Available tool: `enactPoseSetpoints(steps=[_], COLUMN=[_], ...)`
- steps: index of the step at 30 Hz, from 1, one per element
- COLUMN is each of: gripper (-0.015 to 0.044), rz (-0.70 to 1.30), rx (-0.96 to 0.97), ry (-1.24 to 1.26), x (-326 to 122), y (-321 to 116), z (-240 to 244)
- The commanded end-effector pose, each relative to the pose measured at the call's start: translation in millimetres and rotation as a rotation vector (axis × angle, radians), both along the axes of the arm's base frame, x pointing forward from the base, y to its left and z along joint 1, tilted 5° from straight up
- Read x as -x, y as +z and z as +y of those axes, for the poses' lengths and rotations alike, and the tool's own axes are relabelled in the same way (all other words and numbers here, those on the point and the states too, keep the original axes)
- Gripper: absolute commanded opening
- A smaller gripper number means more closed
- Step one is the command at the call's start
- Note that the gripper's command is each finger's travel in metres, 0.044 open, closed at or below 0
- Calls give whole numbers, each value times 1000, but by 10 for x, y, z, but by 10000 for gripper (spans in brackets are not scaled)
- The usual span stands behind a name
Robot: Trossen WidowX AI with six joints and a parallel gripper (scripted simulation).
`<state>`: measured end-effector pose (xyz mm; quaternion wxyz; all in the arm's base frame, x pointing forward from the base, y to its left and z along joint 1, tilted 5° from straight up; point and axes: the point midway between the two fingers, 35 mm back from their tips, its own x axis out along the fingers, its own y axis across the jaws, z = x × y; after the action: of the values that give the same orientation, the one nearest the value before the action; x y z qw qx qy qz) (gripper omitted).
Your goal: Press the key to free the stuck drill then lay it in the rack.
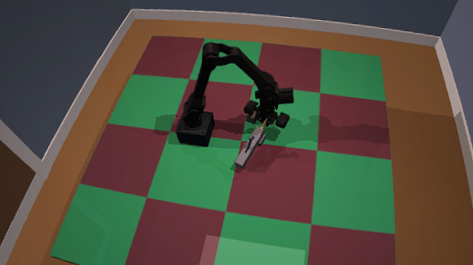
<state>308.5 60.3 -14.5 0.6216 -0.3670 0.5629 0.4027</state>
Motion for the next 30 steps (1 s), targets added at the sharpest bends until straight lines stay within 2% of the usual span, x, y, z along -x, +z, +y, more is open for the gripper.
enactPoseSetpoints(steps=[1, 30], gripper=[0, 0], rz=[2, 1], rx=[1, -1], ry=[0, 0], x=[14, -72], y=[13, 39], z=[-3, 161])
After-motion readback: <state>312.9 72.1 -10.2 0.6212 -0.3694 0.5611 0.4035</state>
